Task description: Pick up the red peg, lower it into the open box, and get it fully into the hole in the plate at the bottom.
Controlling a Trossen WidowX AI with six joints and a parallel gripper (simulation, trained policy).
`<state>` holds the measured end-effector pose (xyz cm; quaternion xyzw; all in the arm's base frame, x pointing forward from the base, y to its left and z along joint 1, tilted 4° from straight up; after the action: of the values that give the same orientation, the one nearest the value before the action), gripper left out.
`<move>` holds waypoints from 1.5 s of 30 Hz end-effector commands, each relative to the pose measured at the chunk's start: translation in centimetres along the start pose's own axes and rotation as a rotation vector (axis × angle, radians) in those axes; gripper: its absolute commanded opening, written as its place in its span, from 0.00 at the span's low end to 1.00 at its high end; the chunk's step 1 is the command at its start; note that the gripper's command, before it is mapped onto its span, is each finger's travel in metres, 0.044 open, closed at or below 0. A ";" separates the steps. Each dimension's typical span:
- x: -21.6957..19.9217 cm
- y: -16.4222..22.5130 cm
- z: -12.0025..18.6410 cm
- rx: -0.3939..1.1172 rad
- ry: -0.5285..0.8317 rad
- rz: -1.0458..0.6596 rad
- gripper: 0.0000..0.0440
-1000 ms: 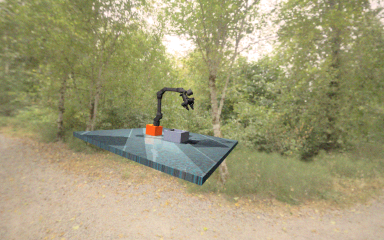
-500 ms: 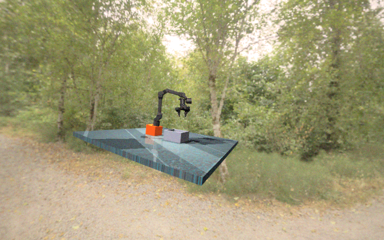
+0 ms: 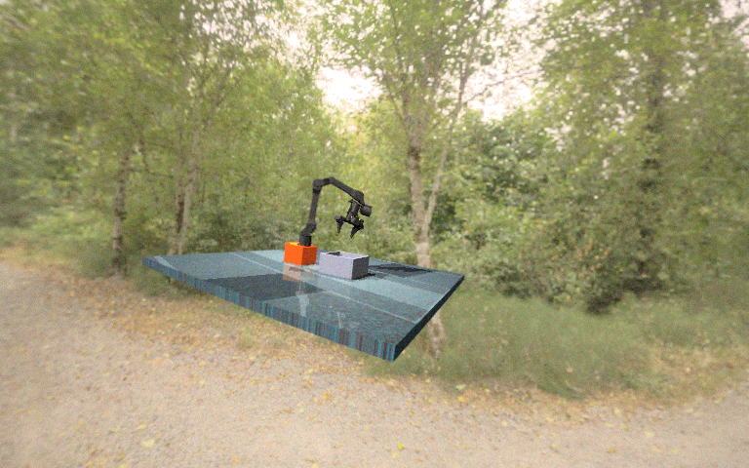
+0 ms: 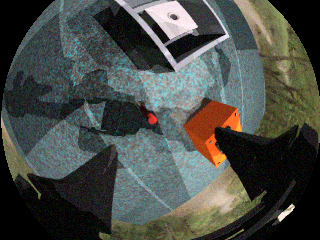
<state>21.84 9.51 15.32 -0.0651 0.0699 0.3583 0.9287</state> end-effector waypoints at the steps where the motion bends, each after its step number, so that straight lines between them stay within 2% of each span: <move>1: -0.2 0.5 -1.1 0.018 0.046 -0.015 1.00; 15: 0.3 1.4 -5.7 0.043 0.142 -0.062 1.00; 37: 1.6 1.8 -13.8 -0.011 0.125 -0.106 1.00; 40: 1.5 1.8 -14.6 -0.015 0.125 -0.105 0.94; 45: 1.2 2.0 -16.0 -0.013 0.134 -0.107 0.66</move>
<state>20.30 9.25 -0.18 -0.0961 0.1229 0.3052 0.9394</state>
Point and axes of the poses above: the point midway between the two fingers, 35 mm back from their tips, its own z axis back along the fingers, its own x axis across the jaws, y = z × x, the point moved 2 cm from there along z, back along the fingers, and after that the axes turned 10 degrees about -z, right-handed, at the moved point
